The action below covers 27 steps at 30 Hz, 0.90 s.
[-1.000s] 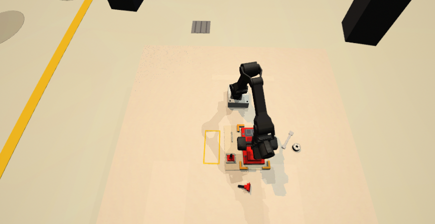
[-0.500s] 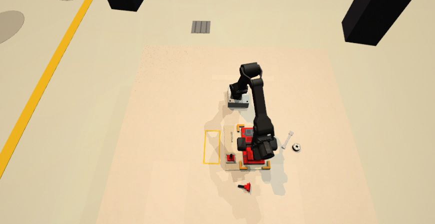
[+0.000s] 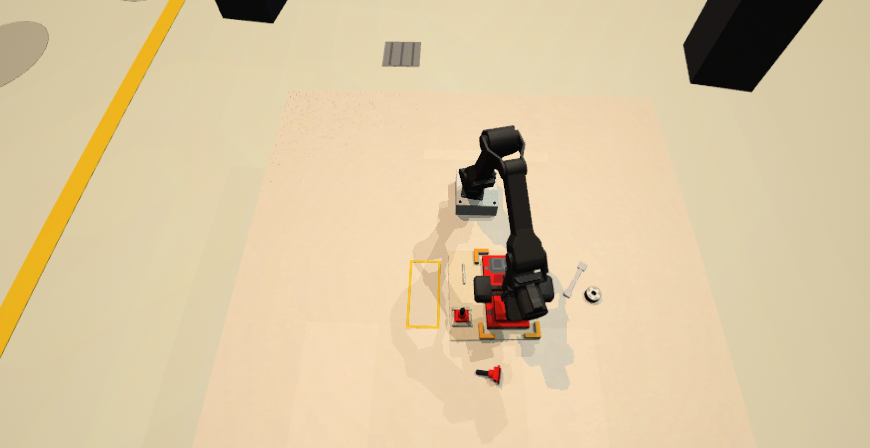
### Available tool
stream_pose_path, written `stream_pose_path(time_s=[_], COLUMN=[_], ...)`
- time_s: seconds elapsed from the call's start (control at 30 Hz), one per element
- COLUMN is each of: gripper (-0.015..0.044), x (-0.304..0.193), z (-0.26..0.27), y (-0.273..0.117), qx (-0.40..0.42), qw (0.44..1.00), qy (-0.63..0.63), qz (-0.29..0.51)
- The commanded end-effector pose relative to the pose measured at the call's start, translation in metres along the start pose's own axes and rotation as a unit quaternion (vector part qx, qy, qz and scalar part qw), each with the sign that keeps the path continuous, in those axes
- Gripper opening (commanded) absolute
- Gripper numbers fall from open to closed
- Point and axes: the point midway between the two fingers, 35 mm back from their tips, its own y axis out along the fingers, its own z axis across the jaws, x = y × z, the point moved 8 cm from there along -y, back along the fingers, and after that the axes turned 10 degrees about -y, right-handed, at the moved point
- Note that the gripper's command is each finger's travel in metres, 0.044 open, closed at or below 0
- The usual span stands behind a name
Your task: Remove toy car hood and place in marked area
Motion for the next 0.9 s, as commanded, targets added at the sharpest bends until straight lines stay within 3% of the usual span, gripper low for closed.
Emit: stream_pose_path(time_s=[0.0, 0.87], gripper=[0.0440, 0.0440], x=[-0.001, -0.002], z=[0.000, 0.000], y=[0.004, 0.016], qx=[0.001, 0.001], qw=[1.000, 1.000], qy=[-0.003, -0.003], qz=[0.003, 0.003])
